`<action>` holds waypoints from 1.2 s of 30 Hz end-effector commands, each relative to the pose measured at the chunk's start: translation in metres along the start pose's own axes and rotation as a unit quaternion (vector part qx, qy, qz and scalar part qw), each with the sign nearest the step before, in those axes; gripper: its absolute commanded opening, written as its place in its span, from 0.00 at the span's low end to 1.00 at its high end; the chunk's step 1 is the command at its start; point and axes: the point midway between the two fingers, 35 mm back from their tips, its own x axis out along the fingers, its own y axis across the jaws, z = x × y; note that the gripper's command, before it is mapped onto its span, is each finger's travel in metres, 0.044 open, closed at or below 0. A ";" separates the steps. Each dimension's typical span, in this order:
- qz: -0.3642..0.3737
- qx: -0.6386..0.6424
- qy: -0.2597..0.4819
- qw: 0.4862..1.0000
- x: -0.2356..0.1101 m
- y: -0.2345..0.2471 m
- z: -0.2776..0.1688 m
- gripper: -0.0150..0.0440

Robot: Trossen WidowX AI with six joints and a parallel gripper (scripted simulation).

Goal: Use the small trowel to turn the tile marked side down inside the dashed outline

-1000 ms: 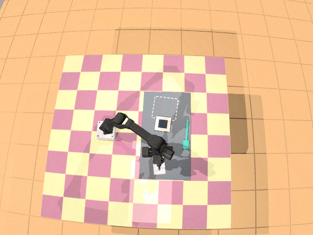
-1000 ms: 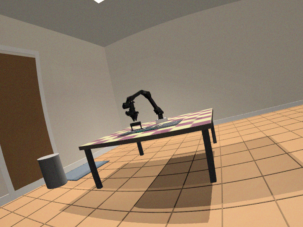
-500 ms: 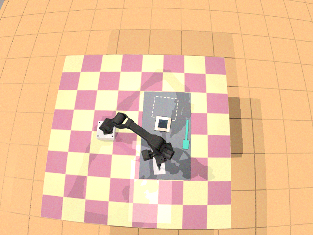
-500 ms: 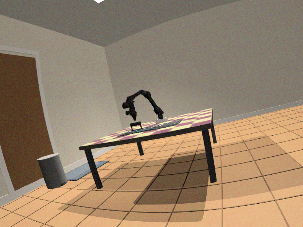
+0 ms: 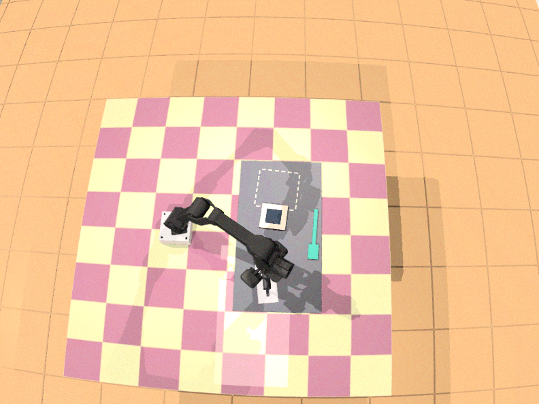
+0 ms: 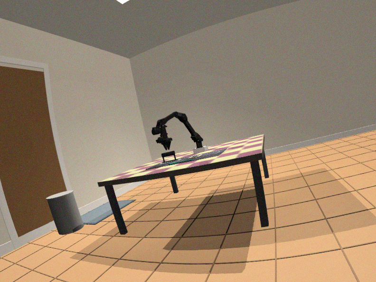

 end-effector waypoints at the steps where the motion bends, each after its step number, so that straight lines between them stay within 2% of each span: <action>1: -0.001 -0.074 0.000 0.997 0.000 0.000 0.000 0.71; 9: -0.001 -0.210 0.000 0.978 -0.001 0.000 0.000 0.71; 18: 0.000 -0.359 0.000 0.933 -0.001 0.000 0.001 0.71; 27: 0.000 -0.500 0.001 0.866 -0.001 0.000 0.001 0.71; 36: 0.000 -0.628 0.001 0.778 -0.001 -0.001 0.001 0.71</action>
